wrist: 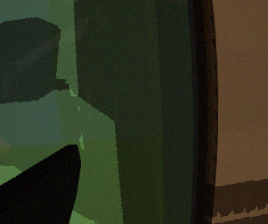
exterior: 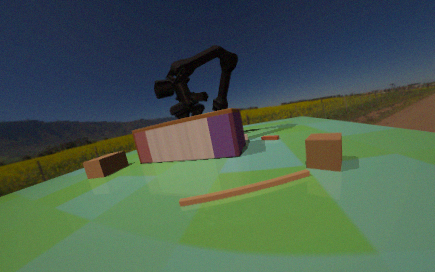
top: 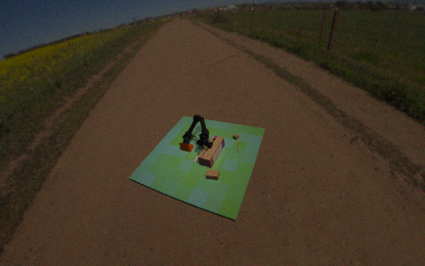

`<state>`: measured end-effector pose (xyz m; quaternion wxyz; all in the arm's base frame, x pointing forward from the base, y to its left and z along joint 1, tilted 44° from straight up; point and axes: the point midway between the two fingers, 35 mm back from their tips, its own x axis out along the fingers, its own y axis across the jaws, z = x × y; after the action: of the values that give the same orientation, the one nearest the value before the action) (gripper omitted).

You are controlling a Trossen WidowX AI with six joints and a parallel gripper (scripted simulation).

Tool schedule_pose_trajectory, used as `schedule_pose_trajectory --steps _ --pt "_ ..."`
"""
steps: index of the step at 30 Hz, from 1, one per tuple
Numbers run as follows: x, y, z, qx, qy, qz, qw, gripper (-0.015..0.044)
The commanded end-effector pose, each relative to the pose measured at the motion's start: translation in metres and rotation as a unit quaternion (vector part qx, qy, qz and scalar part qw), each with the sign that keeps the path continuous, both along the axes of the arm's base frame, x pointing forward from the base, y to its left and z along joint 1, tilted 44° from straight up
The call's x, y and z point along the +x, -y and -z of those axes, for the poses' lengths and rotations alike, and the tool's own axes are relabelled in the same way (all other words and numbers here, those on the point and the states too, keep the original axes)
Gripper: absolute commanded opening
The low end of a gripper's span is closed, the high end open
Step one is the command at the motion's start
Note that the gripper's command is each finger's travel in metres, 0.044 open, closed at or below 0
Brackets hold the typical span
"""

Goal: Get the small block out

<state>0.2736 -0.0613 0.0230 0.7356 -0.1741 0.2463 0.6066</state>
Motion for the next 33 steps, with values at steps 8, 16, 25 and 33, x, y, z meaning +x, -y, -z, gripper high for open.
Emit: schedule_pose_trajectory --steps 8,16,25,33 --pt "0.002 -0.007 -0.006 -0.001 0.002 -0.003 1.000 0.0400" --pt "0.003 -0.013 -0.012 -0.001 0.002 -0.003 1.000 0.0400" --pt "0.005 -0.019 -0.018 -0.001 0.002 -0.003 1.000 0.0400" --pt "0.004 -0.013 -0.011 -0.001 0.002 -0.003 1.000 0.0400"
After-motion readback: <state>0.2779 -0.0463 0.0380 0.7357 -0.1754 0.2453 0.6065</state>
